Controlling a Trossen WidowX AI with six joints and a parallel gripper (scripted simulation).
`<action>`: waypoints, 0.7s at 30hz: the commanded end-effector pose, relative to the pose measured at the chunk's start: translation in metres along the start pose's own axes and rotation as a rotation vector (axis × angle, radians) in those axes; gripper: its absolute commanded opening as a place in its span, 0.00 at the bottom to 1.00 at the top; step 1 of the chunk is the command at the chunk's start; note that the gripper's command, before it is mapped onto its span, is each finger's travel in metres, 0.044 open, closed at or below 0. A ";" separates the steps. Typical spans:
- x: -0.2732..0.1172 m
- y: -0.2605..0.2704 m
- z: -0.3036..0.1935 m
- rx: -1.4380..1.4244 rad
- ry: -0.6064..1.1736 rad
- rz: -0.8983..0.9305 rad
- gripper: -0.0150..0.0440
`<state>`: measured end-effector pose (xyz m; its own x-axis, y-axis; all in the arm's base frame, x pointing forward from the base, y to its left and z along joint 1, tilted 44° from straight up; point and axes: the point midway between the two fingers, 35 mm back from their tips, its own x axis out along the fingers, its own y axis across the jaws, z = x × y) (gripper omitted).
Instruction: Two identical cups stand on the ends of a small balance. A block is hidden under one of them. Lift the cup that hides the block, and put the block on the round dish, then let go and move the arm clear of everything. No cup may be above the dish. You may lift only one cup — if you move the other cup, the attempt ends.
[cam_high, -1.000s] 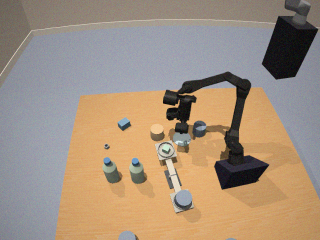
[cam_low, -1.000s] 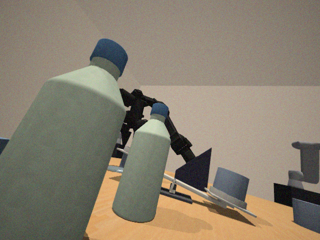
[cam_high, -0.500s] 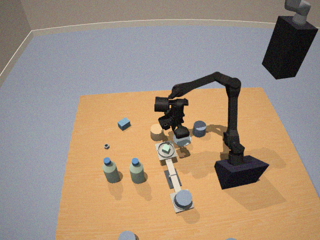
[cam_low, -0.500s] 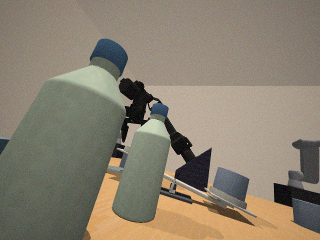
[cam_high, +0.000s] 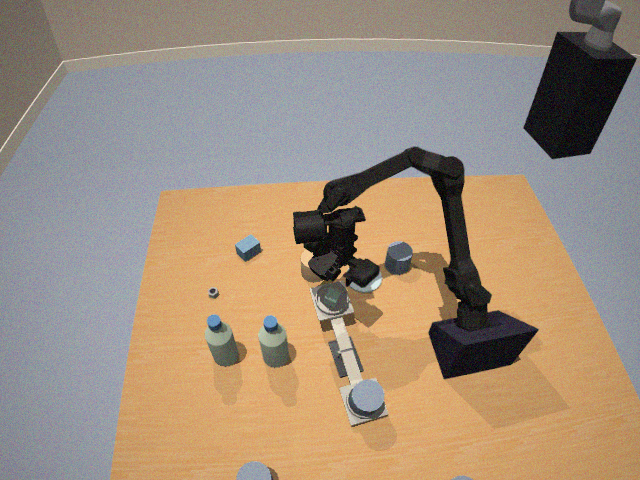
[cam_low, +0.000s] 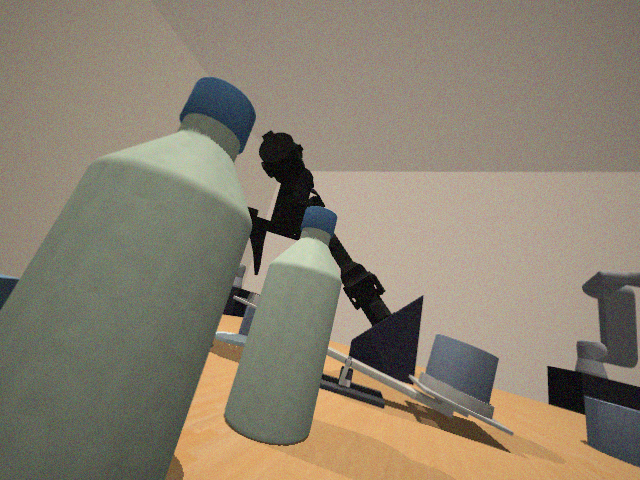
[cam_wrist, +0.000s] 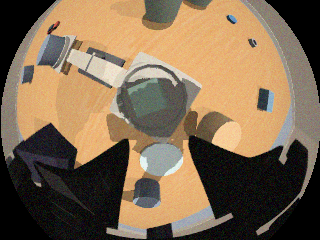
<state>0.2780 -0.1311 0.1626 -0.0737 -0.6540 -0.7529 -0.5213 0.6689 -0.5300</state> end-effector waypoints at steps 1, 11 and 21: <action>-0.005 0.004 0.019 -0.168 0.015 -0.019 0.69; -0.010 0.011 0.035 -0.318 0.029 -0.034 0.69; 0.005 0.010 0.035 -0.318 0.029 -0.034 0.69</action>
<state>0.3027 -0.1116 0.1447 -0.0712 -0.6833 -0.7266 -0.7574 0.5111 -0.4064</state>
